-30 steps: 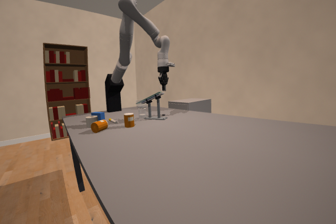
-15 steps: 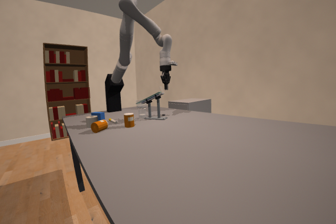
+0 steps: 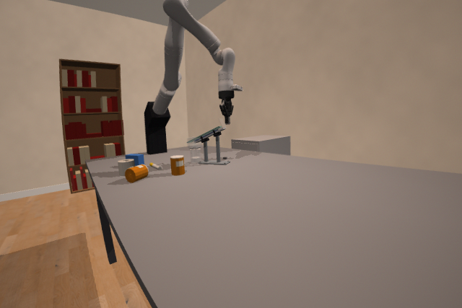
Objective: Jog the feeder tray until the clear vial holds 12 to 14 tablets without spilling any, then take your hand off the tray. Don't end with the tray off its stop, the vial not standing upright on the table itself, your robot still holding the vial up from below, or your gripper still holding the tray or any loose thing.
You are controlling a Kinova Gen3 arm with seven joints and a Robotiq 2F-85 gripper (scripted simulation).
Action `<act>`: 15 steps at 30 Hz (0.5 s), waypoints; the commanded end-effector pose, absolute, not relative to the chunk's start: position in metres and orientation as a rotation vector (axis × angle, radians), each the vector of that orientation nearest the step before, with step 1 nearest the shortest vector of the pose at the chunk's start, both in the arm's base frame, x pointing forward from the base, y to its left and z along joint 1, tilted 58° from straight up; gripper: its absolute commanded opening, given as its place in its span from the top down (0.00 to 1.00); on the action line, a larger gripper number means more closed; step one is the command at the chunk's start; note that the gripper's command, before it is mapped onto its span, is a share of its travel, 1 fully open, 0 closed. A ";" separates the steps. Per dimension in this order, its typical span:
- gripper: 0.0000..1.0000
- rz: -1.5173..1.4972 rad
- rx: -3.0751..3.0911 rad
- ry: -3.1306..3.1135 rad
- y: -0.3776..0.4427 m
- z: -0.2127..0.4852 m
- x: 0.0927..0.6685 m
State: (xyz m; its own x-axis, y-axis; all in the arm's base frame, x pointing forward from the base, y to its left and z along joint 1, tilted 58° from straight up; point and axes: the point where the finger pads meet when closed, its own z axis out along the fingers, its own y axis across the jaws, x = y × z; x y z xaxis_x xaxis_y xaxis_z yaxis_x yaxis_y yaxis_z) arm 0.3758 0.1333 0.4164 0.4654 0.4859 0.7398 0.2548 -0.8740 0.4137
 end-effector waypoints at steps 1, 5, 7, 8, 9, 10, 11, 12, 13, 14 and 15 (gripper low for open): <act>1.00 1.363 2.470 0.639 0.130 0.412 0.375; 1.00 1.363 2.470 0.639 0.129 0.408 0.374; 1.00 1.363 2.470 0.639 0.127 0.405 0.374; 1.00 1.363 2.470 0.639 0.126 0.403 0.374; 1.00 1.363 2.470 0.639 0.125 0.402 0.374; 1.00 1.363 2.470 0.639 0.125 0.402 0.374; 1.00 1.363 2.470 0.639 0.125 0.402 0.374; 1.00 1.363 2.470 0.639 0.125 0.402 0.374; 1.00 1.363 2.470 0.639 0.125 0.401 0.374; 1.00 1.363 2.470 0.639 0.125 0.401 0.374; 1.00 1.363 2.470 0.639 0.125 0.401 0.374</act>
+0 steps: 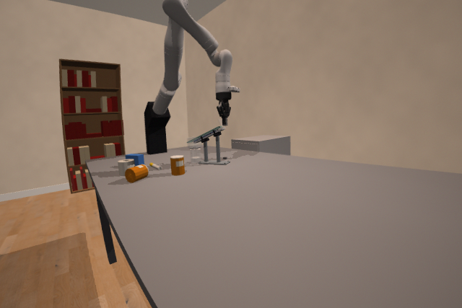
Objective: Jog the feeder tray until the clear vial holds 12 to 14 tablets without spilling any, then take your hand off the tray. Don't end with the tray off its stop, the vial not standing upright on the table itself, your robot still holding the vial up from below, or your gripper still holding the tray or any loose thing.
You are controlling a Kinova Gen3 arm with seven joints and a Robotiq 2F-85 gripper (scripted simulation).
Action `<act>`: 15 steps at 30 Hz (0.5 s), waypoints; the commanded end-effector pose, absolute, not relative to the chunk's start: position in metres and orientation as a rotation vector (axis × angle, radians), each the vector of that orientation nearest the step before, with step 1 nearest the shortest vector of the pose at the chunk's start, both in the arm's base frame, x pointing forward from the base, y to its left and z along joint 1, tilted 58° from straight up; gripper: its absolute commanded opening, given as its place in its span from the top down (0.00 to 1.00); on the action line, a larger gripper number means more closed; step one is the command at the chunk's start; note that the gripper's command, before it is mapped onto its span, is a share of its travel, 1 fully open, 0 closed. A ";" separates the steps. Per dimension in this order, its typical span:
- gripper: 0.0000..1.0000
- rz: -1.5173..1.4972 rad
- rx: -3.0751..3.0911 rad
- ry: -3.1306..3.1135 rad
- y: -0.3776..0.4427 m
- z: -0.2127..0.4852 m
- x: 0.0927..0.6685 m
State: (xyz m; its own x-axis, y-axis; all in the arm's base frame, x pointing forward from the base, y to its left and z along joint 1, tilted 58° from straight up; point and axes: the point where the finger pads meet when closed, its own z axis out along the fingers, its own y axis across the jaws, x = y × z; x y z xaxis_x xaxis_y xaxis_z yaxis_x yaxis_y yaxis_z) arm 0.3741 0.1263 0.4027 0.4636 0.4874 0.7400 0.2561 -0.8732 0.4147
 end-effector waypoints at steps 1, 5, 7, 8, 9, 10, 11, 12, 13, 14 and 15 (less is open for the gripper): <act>1.00 1.363 2.470 0.639 0.125 0.401 0.374; 1.00 1.363 2.470 0.639 0.125 0.401 0.374; 1.00 1.363 2.470 0.639 0.125 0.401 0.374; 1.00 1.363 2.470 0.639 0.125 0.401 0.374; 1.00 1.363 2.470 0.639 0.125 0.402 0.374; 1.00 1.363 2.470 0.639 0.126 0.402 0.374; 1.00 1.363 2.470 0.639 0.126 0.404 0.374; 1.00 1.363 2.470 0.639 0.127 0.406 0.374; 1.00 1.363 2.470 0.639 0.128 0.408 0.374; 1.00 1.363 2.470 0.639 0.130 0.411 0.375; 1.00 1.363 2.470 0.639 0.131 0.414 0.375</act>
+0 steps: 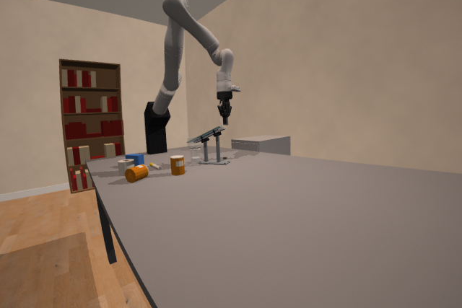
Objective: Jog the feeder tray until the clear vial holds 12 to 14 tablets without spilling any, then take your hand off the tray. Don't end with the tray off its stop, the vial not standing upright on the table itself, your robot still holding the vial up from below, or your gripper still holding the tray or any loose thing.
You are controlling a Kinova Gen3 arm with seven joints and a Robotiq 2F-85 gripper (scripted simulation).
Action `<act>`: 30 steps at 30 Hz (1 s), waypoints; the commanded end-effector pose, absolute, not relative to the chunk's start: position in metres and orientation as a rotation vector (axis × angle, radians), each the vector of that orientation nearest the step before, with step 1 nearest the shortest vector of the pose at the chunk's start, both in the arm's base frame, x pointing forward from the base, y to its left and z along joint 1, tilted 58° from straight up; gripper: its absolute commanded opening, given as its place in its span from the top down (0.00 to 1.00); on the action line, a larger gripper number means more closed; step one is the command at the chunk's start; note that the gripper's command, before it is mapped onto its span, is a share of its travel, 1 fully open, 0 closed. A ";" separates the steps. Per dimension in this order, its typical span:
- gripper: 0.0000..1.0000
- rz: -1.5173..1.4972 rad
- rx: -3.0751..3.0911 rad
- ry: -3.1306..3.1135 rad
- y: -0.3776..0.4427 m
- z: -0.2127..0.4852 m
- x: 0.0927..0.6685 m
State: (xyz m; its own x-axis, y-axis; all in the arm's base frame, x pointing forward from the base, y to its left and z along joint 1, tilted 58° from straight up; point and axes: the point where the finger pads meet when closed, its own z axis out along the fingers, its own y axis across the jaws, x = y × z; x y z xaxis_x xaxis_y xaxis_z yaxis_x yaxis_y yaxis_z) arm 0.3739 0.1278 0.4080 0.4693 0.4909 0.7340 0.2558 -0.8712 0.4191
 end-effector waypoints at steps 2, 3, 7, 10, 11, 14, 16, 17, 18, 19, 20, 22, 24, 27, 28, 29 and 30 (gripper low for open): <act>1.00 1.363 2.470 0.639 0.134 0.419 0.376; 1.00 1.363 2.470 0.639 0.135 0.421 0.376; 1.00 1.363 2.470 0.639 0.136 0.424 0.376; 1.00 1.363 2.470 0.639 0.136 0.424 0.376; 1.00 1.363 2.470 0.639 0.136 0.424 0.376; 1.00 1.363 2.470 0.639 0.136 0.424 0.376; 1.00 1.363 2.470 0.639 0.136 0.424 0.376; 1.00 1.363 2.470 0.639 0.136 0.424 0.376; 1.00 1.363 2.470 0.639 0.136 0.424 0.376; 1.00 1.363 2.470 0.639 0.136 0.424 0.376; 1.00 1.363 2.470 0.639 0.136 0.424 0.376; 1.00 1.363 2.470 0.639 0.136 0.424 0.376; 1.00 1.363 2.470 0.639 0.136 0.424 0.376; 1.00 1.363 2.470 0.639 0.136 0.424 0.376; 1.00 1.363 2.470 0.639 0.136 0.424 0.376; 1.00 1.363 2.470 0.639 0.136 0.424 0.376; 1.00 1.363 2.470 0.639 0.136 0.424 0.376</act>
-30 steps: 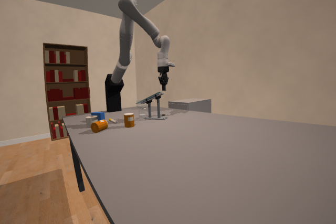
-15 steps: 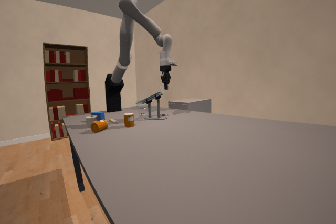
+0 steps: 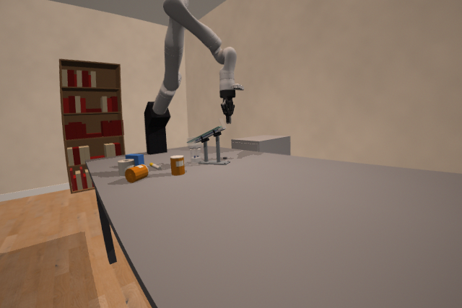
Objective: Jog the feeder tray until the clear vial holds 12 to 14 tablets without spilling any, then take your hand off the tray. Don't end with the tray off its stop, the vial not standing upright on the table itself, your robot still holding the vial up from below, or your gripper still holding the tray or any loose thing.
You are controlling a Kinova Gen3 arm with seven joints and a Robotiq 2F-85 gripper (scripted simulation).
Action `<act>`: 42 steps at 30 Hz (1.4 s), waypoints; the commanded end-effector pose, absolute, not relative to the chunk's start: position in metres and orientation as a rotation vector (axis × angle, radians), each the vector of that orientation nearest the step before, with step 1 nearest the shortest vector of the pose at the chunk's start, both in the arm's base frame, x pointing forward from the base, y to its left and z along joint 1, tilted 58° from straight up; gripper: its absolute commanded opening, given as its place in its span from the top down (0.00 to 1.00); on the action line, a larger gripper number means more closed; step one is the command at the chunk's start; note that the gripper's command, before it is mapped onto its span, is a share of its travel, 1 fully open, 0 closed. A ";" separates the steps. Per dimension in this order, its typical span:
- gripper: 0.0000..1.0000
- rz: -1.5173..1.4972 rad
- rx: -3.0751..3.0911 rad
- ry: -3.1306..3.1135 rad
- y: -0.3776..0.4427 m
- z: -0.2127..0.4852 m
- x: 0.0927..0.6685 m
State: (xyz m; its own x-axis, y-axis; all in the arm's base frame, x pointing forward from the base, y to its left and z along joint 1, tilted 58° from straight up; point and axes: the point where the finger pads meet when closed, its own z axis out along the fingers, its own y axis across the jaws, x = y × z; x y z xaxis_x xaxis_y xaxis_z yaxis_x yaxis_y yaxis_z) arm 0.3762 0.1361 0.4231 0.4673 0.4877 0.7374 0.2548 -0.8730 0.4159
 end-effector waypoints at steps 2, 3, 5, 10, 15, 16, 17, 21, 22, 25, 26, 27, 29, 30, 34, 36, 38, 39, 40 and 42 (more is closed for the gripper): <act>1.00 1.363 2.470 0.639 0.136 0.424 0.376; 1.00 1.363 2.470 0.639 0.136 0.424 0.376; 1.00 1.363 2.470 0.639 0.136 0.424 0.376; 1.00 1.363 2.470 0.639 0.136 0.424 0.376; 1.00 1.363 2.470 0.639 0.136 0.424 0.376; 1.00 1.363 2.470 0.639 0.136 0.424 0.376; 1.00 1.363 2.470 0.639 0.136 0.424 0.376; 1.00 1.363 2.470 0.639 0.136 0.424 0.376; 1.00 1.363 2.470 0.639 0.136 0.424 0.376; 1.00 1.363 2.470 0.639 0.136 0.424 0.376; 1.00 1.363 2.470 0.639 0.136 0.424 0.376; 1.00 1.363 2.470 0.639 0.136 0.424 0.376; 1.00 1.363 2.470 0.639 0.136 0.424 0.376; 1.00 1.363 2.470 0.639 0.136 0.424 0.376; 1.00 1.363 2.470 0.639 0.136 0.424 0.376; 1.00 1.363 2.470 0.639 0.136 0.423 0.376; 1.00 1.363 2.470 0.639 0.136 0.423 0.376; 1.00 1.363 2.470 0.639 0.135 0.422 0.376; 1.00 1.363 2.470 0.639 0.135 0.421 0.376; 1.00 1.363 2.470 0.639 0.134 0.419 0.376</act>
